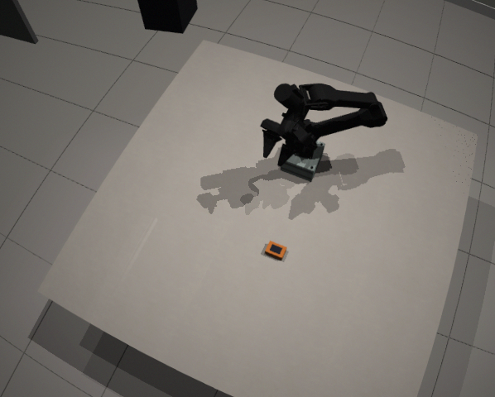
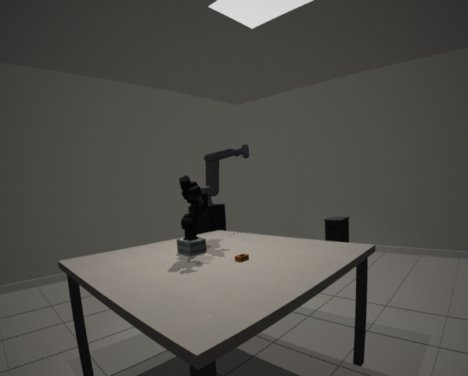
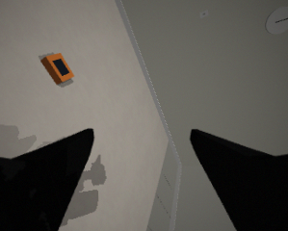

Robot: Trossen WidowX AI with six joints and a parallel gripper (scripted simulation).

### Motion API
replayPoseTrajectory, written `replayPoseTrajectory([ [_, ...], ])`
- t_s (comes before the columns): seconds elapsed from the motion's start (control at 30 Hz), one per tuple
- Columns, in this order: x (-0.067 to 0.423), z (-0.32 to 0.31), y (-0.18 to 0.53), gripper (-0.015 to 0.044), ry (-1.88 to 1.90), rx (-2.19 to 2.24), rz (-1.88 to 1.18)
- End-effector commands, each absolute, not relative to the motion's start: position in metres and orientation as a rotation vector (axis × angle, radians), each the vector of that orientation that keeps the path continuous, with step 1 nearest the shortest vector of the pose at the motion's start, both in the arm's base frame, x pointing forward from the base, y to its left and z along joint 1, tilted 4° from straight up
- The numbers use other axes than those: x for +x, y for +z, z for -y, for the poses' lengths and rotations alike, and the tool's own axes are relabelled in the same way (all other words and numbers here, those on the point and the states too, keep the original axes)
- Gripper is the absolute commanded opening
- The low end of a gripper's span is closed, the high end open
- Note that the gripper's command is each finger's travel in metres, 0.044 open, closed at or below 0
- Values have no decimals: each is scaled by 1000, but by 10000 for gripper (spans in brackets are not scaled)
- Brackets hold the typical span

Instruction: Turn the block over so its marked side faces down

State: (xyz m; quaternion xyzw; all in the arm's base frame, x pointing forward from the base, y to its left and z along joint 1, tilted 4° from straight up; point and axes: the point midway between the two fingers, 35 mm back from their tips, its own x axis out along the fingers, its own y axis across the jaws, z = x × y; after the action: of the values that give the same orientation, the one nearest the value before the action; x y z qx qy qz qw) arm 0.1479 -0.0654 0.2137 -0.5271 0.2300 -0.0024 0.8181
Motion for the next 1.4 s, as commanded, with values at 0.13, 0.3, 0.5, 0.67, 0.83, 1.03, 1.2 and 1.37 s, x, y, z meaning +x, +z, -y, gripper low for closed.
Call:
replayPoseTrajectory([
  [0.13,163,73,221,440,67,-1028,-484],
  [0.3,181,82,223,440,126,-762,-569],
  [0.5,220,88,214,440,192,-467,-725],
  [0.67,258,85,196,440,204,-259,-892],
  [0.83,296,75,171,440,159,-80,-1080],
  [1.03,339,48,128,440,40,58,-1299],
  [1.2,367,17,86,440,-104,106,-1447],
  [1.37,367,13,79,440,-126,108,-1464],
])
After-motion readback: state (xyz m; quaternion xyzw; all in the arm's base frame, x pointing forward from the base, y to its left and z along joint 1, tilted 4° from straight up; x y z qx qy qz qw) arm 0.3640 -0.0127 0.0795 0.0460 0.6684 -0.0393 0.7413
